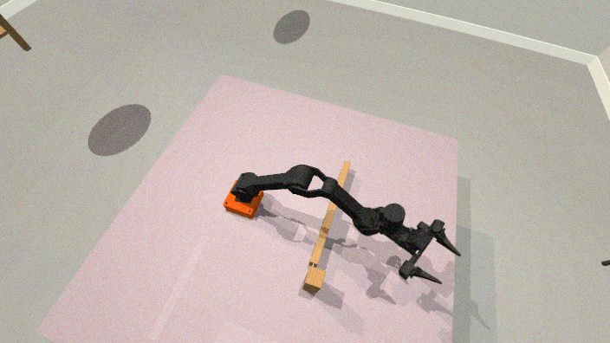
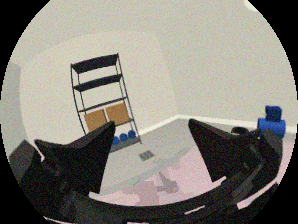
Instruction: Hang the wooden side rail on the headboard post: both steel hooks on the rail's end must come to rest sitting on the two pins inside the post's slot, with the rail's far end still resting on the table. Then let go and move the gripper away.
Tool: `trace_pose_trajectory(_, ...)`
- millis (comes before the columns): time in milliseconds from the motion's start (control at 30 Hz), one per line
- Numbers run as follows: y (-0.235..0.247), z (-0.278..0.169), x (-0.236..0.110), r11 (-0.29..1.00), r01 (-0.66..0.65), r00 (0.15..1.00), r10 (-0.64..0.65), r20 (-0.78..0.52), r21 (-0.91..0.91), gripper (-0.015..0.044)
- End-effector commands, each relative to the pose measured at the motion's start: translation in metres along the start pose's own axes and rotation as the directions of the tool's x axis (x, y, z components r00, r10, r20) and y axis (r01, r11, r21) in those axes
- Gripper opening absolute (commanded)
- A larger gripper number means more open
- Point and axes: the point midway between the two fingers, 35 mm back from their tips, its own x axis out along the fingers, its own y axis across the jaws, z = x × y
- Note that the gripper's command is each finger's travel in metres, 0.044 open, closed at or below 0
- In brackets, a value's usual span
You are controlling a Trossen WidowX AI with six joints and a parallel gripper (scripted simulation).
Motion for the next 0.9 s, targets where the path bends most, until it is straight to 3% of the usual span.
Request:
trace_pose_trajectory(0,-0.008,0.004,-0.001,0.989,-0.002,0.999,-0.005,-0.046,-0.148,0.0440)
trace_pose_trajectory(533,-0.034,0.005,-0.017,0.804,-0.103,0.974,-0.036,-0.222,-0.586,0.0440)
trace_pose_trajectory(700,-0.054,0.007,-0.038,0.574,-0.242,0.937,-0.072,-0.342,-0.783,0.0440)
trace_pose_trajectory(867,-0.075,0.010,-0.065,0.309,-0.400,0.885,-0.114,-0.452,-0.863,0.0440)
